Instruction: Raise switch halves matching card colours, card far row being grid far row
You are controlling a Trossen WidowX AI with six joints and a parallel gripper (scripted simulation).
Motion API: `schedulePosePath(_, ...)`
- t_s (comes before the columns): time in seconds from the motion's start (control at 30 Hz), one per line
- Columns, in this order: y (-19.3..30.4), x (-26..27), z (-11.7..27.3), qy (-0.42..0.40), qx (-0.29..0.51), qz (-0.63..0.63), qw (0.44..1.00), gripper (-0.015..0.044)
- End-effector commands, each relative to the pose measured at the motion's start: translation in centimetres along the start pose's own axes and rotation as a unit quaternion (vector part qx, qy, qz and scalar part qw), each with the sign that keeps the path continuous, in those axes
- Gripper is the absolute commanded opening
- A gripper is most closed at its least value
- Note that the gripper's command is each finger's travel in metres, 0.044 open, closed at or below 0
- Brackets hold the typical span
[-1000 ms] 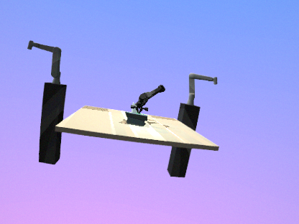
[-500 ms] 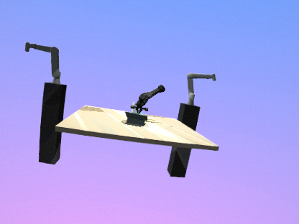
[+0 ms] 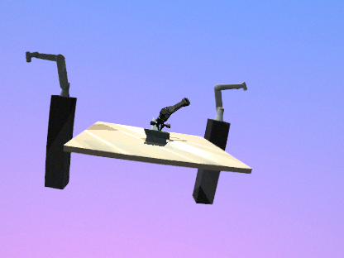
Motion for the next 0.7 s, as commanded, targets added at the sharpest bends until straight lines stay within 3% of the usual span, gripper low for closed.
schedulePosePath(0.0, 0.06, -0.1, -0.08, 0.002, 0.0, -0.003, 1.0, 0.0)
schedulePosePath(0.67, 0.06, -0.1, -0.35, 0.002, 0.0, -0.003, 1.0, 0.0)
Point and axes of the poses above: the point midway between the two fingers, 35 mm back from their tips, its own z axis back along the fingers, its own x axis across the jaws, y = z × x, the point moved 4 cm from there along z, back along the fingers, and after that the axes turned 13 degrees about -z, right-handed, at the moved point
